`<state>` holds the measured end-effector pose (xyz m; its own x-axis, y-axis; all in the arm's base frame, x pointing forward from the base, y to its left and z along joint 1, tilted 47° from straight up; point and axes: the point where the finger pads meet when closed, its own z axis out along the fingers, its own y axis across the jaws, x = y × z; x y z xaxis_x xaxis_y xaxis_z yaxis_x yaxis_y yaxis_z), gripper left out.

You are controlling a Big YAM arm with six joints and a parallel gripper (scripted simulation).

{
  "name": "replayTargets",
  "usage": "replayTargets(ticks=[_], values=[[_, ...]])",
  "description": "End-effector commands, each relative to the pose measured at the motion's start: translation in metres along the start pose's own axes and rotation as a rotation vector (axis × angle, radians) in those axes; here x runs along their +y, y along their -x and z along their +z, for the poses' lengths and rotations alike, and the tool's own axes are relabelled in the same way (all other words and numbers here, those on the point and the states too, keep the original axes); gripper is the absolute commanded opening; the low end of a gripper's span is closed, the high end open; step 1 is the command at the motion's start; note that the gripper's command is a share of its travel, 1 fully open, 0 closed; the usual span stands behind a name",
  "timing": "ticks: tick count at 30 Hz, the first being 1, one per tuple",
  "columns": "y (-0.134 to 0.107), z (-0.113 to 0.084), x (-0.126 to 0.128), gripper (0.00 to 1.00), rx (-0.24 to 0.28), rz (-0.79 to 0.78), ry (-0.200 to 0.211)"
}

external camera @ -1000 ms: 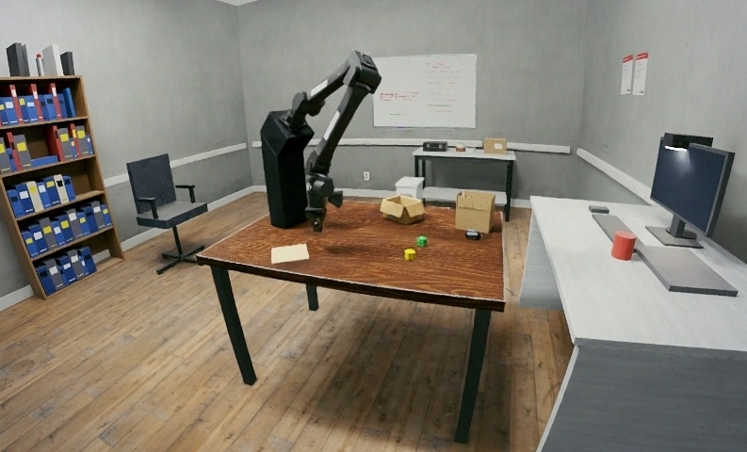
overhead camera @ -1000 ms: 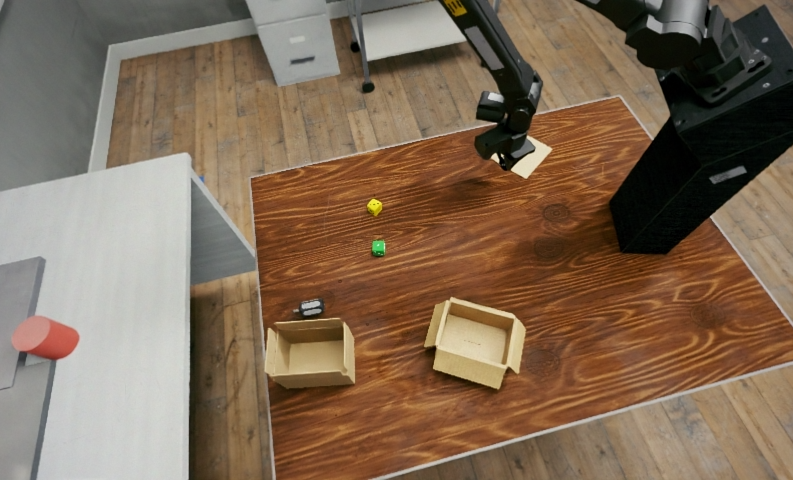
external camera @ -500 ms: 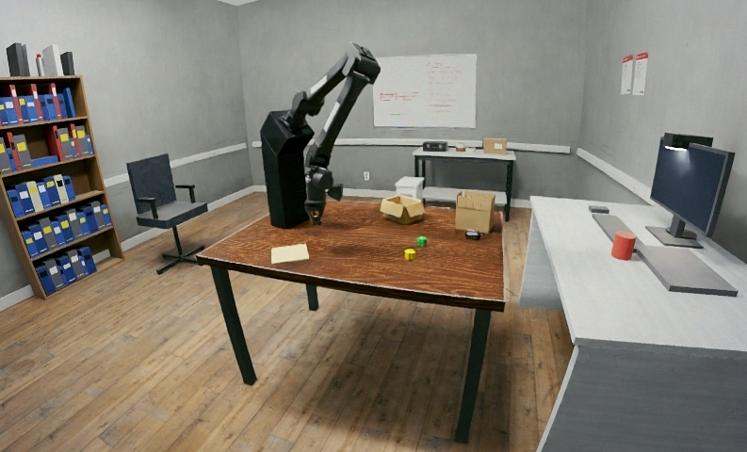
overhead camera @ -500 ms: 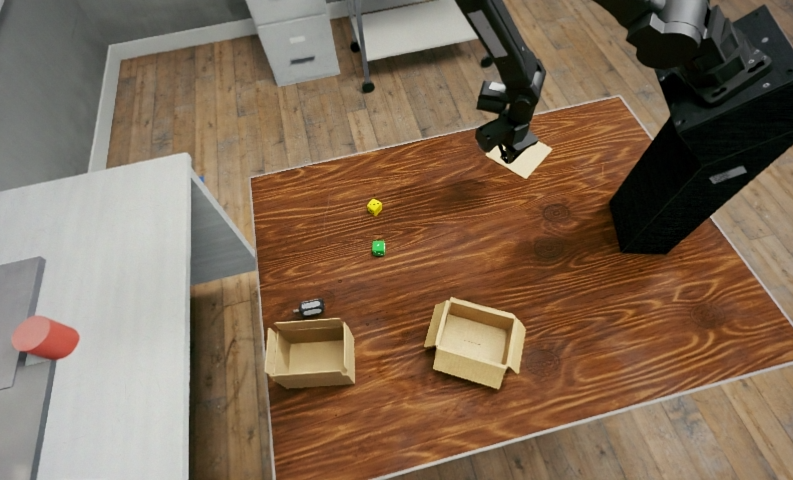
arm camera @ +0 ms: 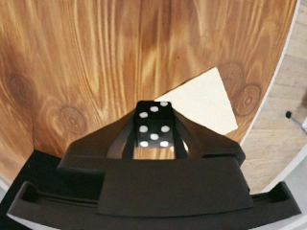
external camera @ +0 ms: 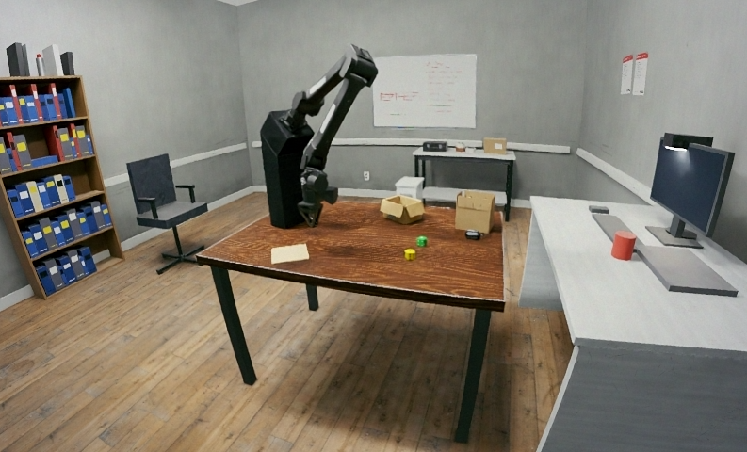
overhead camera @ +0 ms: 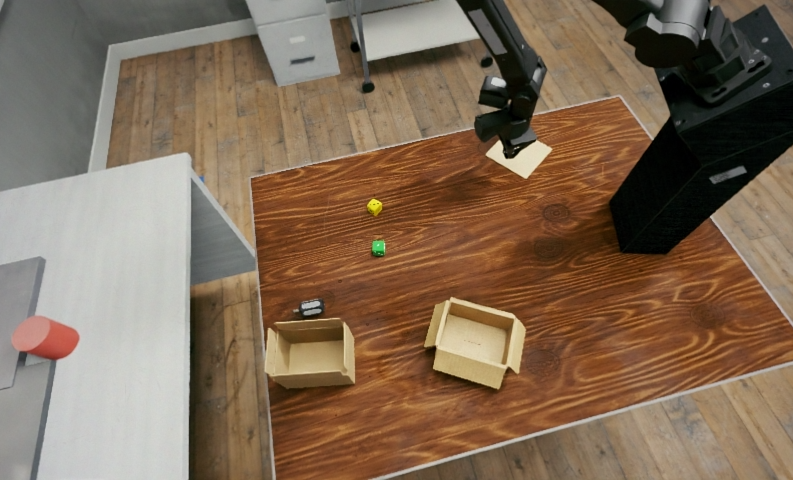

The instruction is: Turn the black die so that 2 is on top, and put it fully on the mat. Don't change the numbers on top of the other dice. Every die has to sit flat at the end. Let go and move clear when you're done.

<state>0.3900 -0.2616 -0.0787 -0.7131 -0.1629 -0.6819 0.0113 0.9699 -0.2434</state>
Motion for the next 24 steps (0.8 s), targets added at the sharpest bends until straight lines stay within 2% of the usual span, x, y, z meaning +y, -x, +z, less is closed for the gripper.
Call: replayTargets(ticks=[1, 13, 15, 16, 24], values=[[-0.014, 0.001, -0.006, 0.26, 0.021, 0.187, 0.004], [-0.030, 0.004, -0.023, 0.26, 0.023, 0.545, 0.001], [-0.030, 0.004, -0.023, 0.26, 0.023, 0.545, 0.001], [-0.036, 0.003, -0.024, 0.26, 0.028, 0.624, 0.002], [-0.044, 0.005, -0.037, 0.26, 0.023, 0.847, -0.002]])
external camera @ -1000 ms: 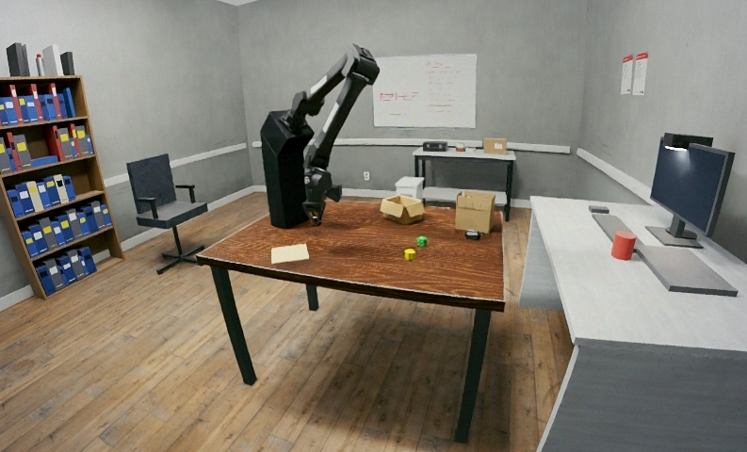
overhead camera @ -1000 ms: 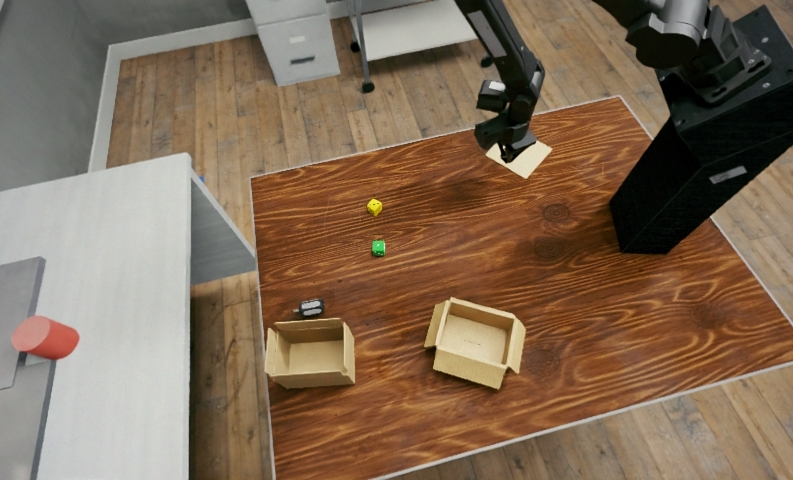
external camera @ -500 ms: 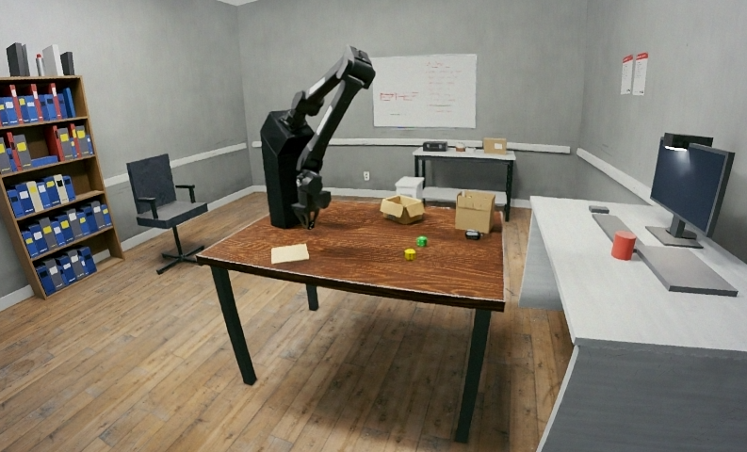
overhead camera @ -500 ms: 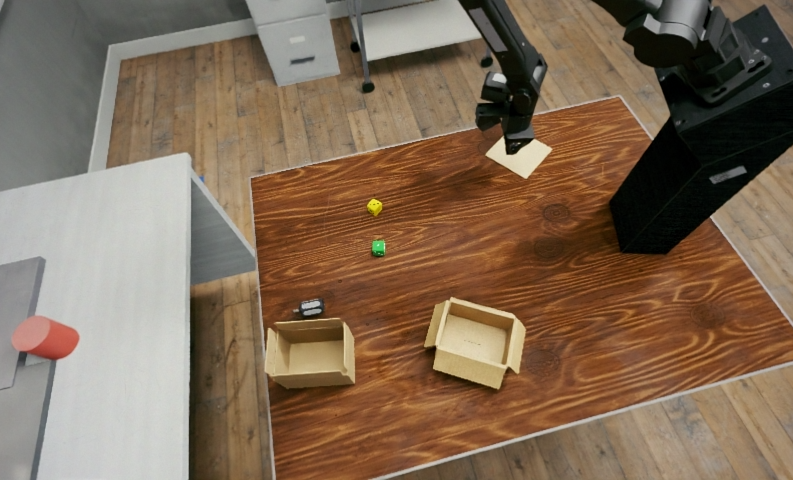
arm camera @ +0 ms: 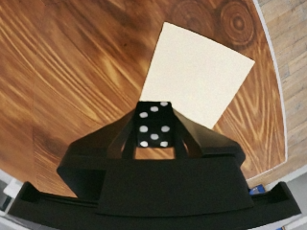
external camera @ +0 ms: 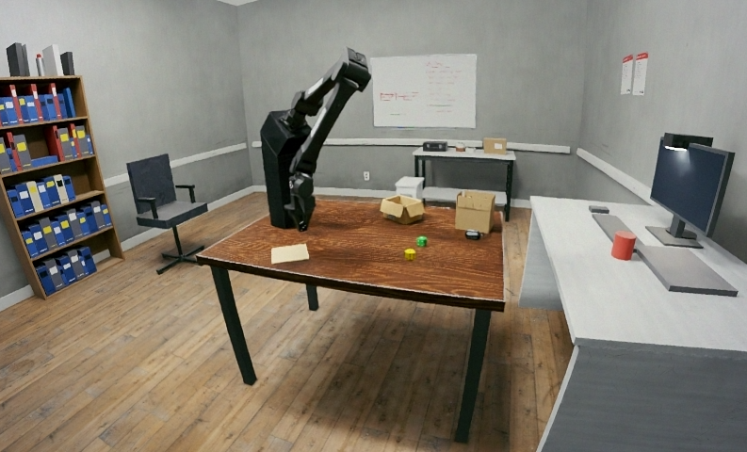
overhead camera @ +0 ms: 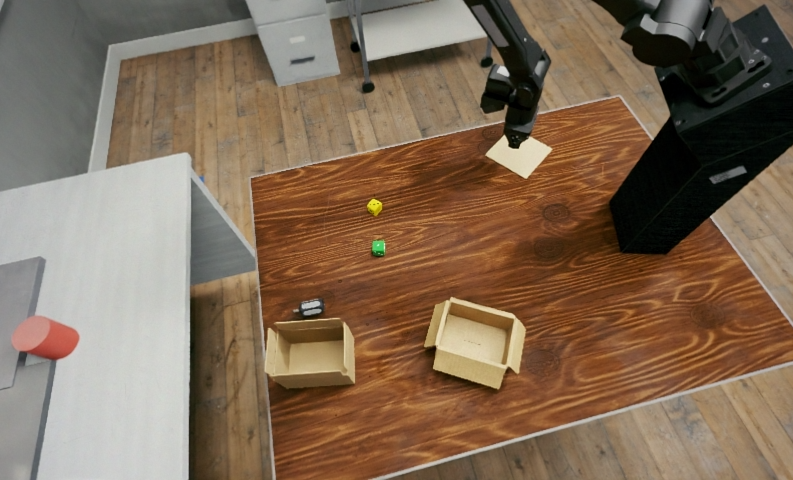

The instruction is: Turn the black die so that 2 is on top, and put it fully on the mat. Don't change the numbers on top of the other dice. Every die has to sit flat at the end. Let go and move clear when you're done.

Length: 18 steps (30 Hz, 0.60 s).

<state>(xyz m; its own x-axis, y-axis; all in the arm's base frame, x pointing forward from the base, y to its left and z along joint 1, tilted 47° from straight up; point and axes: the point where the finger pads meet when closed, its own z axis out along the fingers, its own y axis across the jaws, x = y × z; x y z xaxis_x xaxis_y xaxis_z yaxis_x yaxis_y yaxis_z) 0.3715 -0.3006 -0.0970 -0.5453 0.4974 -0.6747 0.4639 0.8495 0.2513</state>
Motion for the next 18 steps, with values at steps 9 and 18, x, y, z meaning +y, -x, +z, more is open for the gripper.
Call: replayTargets(ticks=[9, 18], values=[[-0.011, -0.002, -0.024, 0.26, 0.015, 0.355, -0.012], [-0.012, -0.001, -0.045, 0.26, 0.008, 0.664, -0.012]])
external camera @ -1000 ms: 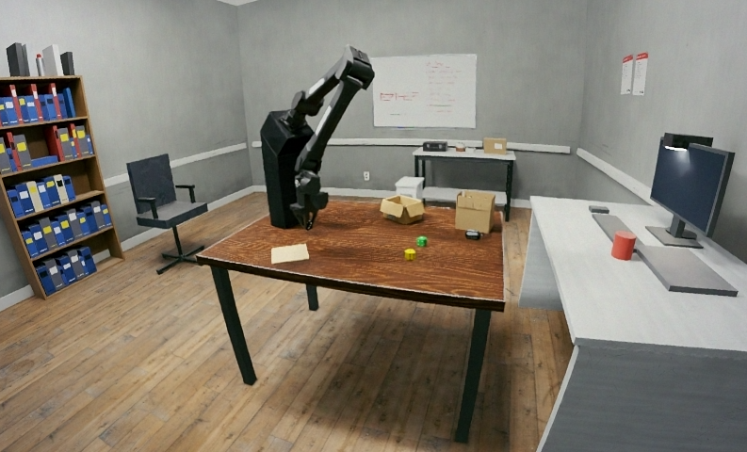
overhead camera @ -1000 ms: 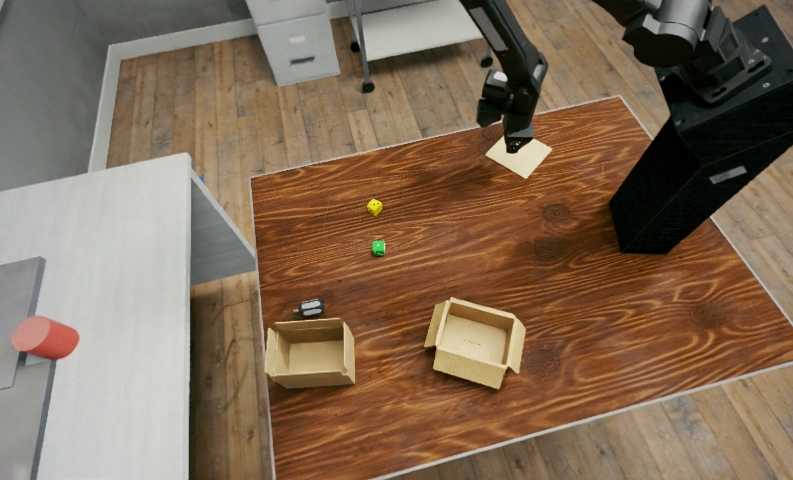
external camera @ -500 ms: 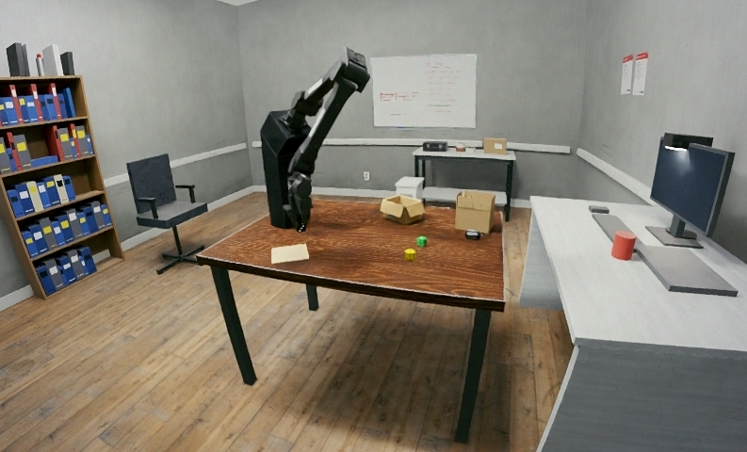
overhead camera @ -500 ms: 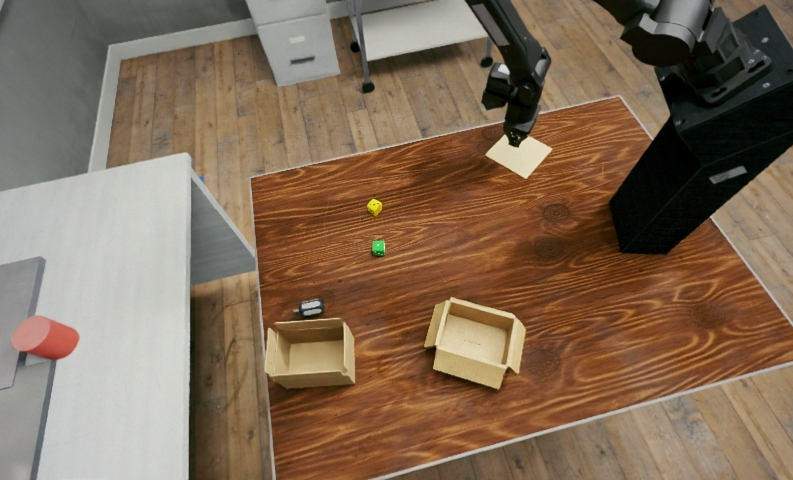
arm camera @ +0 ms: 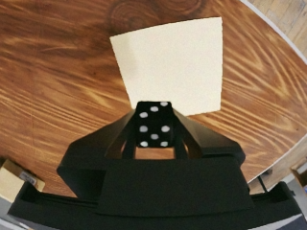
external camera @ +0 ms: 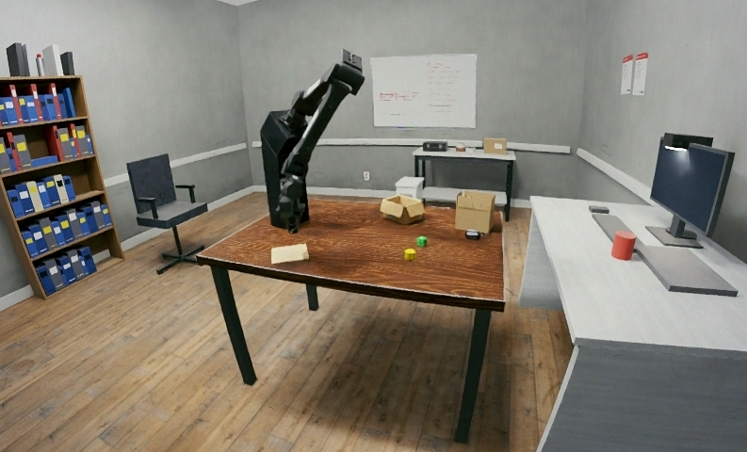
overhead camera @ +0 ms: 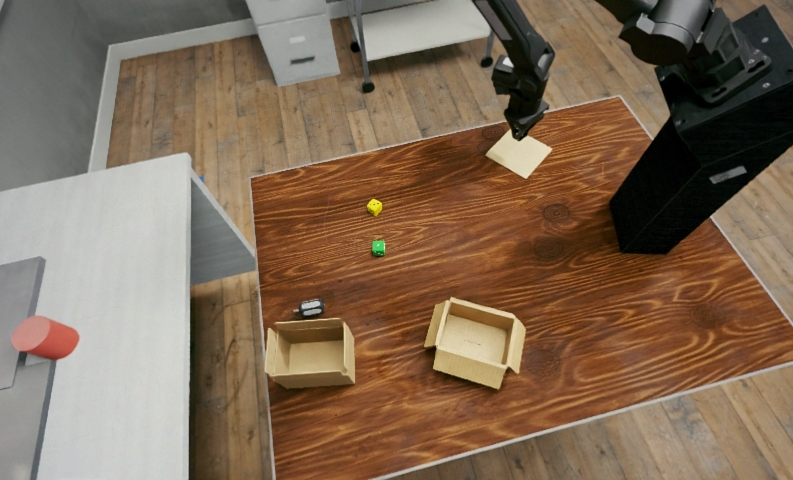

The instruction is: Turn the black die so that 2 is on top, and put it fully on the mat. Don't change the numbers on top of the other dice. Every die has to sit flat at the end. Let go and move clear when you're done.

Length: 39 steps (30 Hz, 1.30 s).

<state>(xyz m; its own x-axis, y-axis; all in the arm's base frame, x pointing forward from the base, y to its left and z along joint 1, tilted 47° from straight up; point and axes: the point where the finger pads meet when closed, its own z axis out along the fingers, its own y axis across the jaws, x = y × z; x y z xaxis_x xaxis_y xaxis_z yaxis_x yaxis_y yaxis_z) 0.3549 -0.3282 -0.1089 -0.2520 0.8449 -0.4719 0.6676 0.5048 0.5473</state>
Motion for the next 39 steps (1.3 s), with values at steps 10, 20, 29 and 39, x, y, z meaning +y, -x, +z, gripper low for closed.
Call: replayTargets(ticks=[10, 20, 29, 39], values=[[0.003, -0.003, -0.030, 0.26, 0.002, 0.412, -0.014], [0.010, -0.005, -0.036, 0.26, -0.008, 0.592, -0.002], [-0.011, -0.002, -0.033, 0.26, -0.046, 0.584, -0.033], [0.008, -0.001, -0.030, 0.26, -0.670, 0.554, -0.182]])
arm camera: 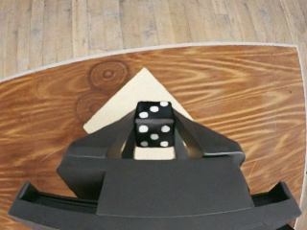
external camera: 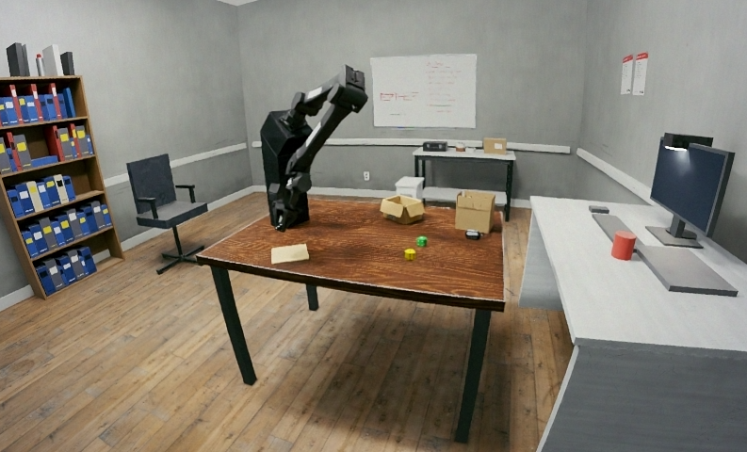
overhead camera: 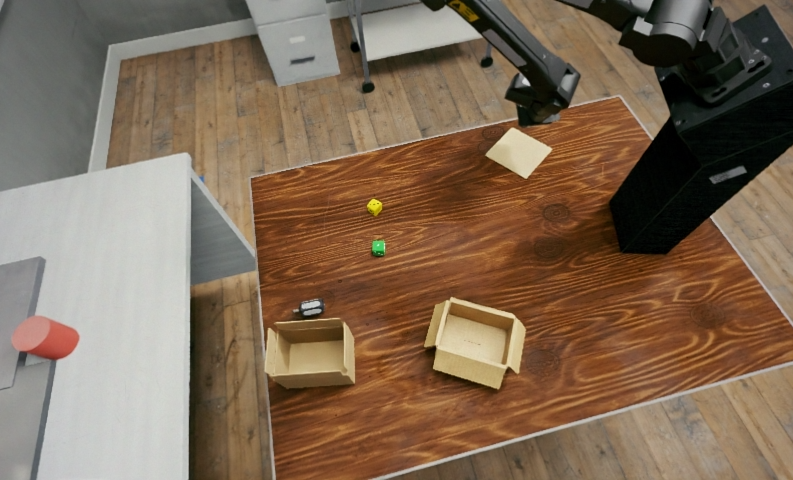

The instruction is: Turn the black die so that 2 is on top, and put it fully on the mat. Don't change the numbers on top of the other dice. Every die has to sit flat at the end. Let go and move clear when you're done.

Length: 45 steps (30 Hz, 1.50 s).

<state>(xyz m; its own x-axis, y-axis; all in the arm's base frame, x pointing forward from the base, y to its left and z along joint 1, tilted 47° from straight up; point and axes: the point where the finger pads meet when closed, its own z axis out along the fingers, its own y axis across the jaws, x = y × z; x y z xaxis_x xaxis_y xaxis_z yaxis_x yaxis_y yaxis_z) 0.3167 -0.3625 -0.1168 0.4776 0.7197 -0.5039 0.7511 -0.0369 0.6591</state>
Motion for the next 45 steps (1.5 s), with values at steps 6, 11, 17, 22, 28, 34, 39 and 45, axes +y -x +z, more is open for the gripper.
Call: replayTargets(ticks=[6, 11, 17, 22, 28, 34, 39, 45], values=[[-0.018, 0.000, 0.011, 0.26, -0.331, 0.077, 0.064], [-0.019, -0.001, 0.010, 0.26, -0.477, 0.062, 0.052], [-0.002, -0.004, 0.011, 0.26, -0.511, 0.081, 0.048], [-0.019, 0.002, 0.010, 0.26, -0.490, 0.060, 0.053], [-0.029, 0.013, 0.006, 0.26, -0.482, 0.040, 0.033], [-0.039, 0.031, 0.007, 0.26, -0.485, 0.056, 0.034], [-0.047, 0.039, 0.009, 0.26, -0.482, 0.062, 0.039], [-0.052, 0.054, 0.008, 0.26, -0.488, 0.065, 0.033]])
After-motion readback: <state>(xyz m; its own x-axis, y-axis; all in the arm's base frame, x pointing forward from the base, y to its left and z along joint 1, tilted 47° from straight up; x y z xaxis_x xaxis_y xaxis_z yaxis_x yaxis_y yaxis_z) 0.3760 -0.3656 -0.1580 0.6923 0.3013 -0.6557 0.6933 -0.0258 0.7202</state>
